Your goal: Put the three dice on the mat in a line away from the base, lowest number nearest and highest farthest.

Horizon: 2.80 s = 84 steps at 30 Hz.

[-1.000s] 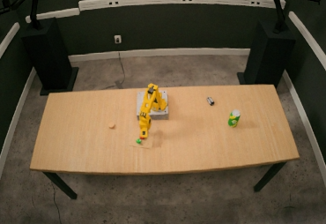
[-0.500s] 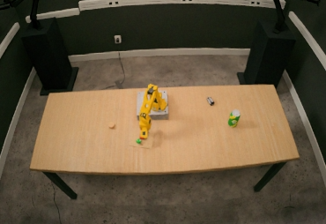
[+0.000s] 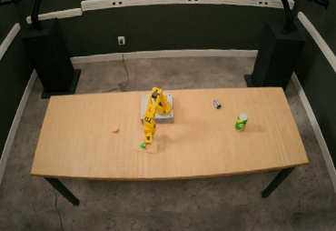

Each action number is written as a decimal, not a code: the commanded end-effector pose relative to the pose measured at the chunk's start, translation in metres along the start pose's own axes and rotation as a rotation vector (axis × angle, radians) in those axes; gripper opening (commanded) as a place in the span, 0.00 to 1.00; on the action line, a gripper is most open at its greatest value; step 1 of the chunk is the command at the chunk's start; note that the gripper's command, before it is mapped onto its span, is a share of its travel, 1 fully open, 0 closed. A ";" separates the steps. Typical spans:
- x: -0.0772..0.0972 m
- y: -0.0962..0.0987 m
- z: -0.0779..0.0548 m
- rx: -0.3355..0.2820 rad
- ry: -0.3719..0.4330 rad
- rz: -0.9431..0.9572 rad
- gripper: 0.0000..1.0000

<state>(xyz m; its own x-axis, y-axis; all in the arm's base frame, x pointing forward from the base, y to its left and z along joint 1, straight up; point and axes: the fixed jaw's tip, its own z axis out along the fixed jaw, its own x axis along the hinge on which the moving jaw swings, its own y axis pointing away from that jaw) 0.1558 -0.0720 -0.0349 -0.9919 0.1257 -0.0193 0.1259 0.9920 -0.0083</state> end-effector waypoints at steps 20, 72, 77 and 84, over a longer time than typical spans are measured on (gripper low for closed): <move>0.005 0.001 0.009 -0.008 0.018 -0.001 0.00; 0.005 0.001 0.012 -0.008 0.018 -0.001 0.15; 0.005 0.001 0.012 -0.008 0.018 -0.001 0.19; 0.005 0.001 0.012 -0.008 0.018 -0.001 0.25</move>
<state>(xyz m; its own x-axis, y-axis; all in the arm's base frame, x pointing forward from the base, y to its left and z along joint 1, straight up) 0.1557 -0.0720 -0.0444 -0.9919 0.1257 -0.0184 0.1259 0.9920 -0.0079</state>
